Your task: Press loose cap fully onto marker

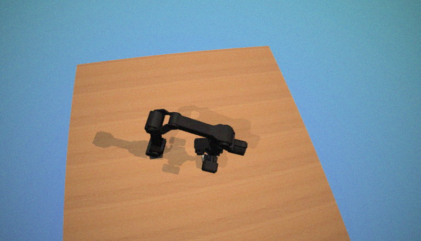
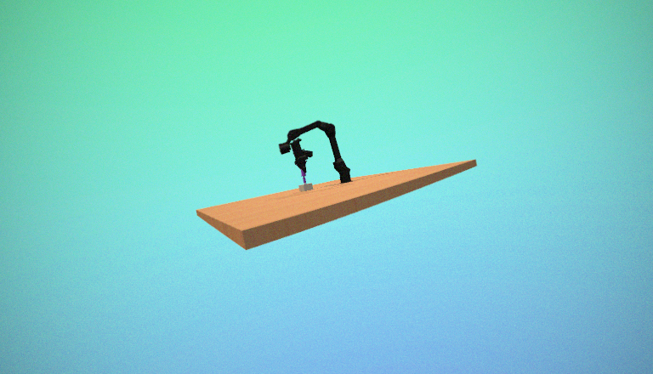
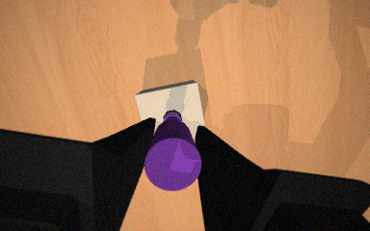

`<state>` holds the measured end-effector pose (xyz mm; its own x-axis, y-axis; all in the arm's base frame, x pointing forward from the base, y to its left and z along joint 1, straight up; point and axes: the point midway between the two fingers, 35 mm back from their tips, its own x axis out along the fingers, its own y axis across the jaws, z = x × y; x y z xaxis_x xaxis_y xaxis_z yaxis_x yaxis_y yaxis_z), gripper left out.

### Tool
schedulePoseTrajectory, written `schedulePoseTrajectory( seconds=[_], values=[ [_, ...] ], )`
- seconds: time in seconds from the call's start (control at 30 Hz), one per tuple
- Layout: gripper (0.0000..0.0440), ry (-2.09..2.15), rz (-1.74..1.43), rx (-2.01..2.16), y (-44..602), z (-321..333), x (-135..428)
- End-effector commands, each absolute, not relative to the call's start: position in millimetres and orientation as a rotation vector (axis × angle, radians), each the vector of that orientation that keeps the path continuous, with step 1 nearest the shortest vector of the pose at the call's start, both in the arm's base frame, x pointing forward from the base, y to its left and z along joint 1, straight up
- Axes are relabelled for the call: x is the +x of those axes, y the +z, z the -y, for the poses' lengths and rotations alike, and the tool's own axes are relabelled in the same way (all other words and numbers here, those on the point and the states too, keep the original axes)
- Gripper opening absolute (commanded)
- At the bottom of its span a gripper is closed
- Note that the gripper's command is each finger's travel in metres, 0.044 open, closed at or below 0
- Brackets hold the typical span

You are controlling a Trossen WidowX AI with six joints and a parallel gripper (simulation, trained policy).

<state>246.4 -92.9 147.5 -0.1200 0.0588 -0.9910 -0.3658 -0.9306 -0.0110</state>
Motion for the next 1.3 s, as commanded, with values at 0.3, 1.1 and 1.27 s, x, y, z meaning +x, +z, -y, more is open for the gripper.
schedulePoseTrajectory(
  seconds=[0.3, 1.1, 1.27],
  values=[
    [0.0, 2.137, -0.319, -1.838, 120.2, 90.5, 243.4],
    [0.0136, 2.166, -0.303, -1.793, 95.5, 84.3, 231.5],
    [0.0177, 2.172, -0.29, -1.767, 98.2, 80.0, 224.1]
  ],
)
